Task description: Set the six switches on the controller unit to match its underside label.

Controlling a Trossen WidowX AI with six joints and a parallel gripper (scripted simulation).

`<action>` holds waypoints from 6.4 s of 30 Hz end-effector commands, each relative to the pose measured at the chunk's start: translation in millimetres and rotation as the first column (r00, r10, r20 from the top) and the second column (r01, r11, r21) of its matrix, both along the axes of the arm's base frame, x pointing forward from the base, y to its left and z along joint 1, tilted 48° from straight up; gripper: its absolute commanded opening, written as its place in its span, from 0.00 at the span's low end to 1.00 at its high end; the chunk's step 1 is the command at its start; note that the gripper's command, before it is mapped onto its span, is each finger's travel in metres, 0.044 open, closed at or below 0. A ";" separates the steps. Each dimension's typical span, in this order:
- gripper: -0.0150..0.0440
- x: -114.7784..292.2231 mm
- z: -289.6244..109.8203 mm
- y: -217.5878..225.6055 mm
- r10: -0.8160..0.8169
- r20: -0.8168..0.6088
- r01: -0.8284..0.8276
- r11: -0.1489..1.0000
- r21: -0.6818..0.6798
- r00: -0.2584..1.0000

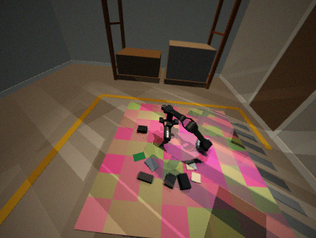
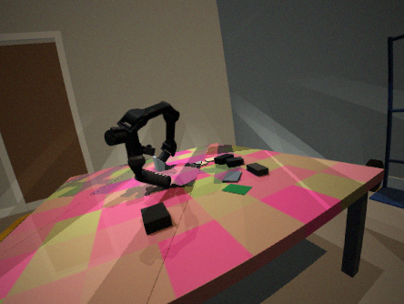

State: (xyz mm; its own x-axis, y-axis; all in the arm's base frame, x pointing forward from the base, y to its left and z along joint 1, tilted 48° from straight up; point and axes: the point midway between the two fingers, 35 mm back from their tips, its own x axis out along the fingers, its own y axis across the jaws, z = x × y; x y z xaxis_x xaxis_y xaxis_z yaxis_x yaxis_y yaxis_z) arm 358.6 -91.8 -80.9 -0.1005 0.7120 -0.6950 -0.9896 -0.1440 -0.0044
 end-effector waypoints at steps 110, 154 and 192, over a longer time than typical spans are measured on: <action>1.00 -7.9 17.8 44.3 0.024 -0.014 -0.024 1.000 0.010 1.000; 0.25 -36.3 32.3 4.2 -0.723 -0.681 0.847 0.428 -0.314 0.113; 1.00 1.0 -4.1 -12.8 0.033 -0.004 -0.033 0.999 0.019 0.999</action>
State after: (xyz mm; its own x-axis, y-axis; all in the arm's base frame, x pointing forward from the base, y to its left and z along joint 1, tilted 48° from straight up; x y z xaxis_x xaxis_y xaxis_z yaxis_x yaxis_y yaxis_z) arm 355.9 -104.0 -74.4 -0.0205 0.7390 -0.6734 -0.9702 0.1480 0.1918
